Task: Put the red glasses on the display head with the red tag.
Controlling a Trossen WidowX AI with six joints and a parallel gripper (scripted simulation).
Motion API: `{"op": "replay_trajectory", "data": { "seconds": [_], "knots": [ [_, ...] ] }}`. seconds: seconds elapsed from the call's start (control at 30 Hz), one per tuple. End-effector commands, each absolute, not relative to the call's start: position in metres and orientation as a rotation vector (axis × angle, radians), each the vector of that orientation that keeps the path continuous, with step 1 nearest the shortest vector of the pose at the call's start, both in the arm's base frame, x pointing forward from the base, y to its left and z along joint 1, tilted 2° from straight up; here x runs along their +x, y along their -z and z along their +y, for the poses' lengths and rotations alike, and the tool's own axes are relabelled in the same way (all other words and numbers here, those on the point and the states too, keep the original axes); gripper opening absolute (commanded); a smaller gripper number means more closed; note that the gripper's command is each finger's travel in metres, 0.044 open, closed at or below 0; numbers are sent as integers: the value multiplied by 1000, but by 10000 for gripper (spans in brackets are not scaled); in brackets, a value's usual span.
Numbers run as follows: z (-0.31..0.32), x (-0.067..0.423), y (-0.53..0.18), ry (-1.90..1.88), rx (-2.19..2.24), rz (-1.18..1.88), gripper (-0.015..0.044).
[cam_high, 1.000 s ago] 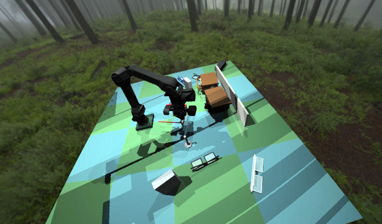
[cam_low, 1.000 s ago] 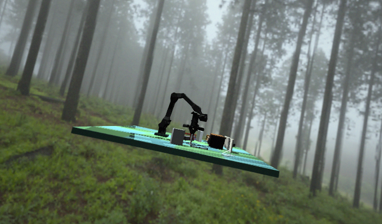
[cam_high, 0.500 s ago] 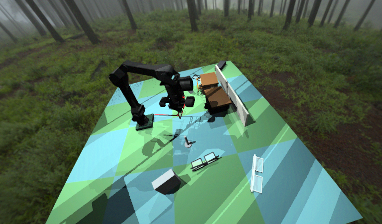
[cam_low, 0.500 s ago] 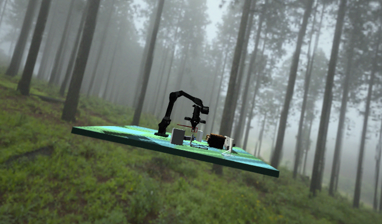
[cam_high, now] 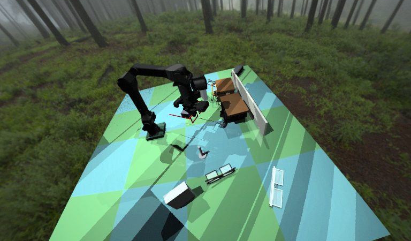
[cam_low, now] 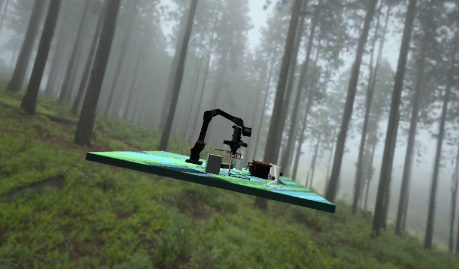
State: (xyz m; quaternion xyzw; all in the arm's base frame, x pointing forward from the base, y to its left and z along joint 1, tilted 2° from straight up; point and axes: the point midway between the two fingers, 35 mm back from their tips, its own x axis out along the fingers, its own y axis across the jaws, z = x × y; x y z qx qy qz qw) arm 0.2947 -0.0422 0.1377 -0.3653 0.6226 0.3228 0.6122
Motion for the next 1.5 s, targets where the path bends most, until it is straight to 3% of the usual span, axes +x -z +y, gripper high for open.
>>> {"op": "replay_trajectory", "data": {
  "seconds": [0.0, 0.7, 1.47],
  "knots": [
    [-32, 295, -140, -644, -787, 1466, 0],
    [18, 293, -151, -151, -483, 1484, 0],
    [71, 282, -165, 307, -82, 1306, 0]
  ]
}}
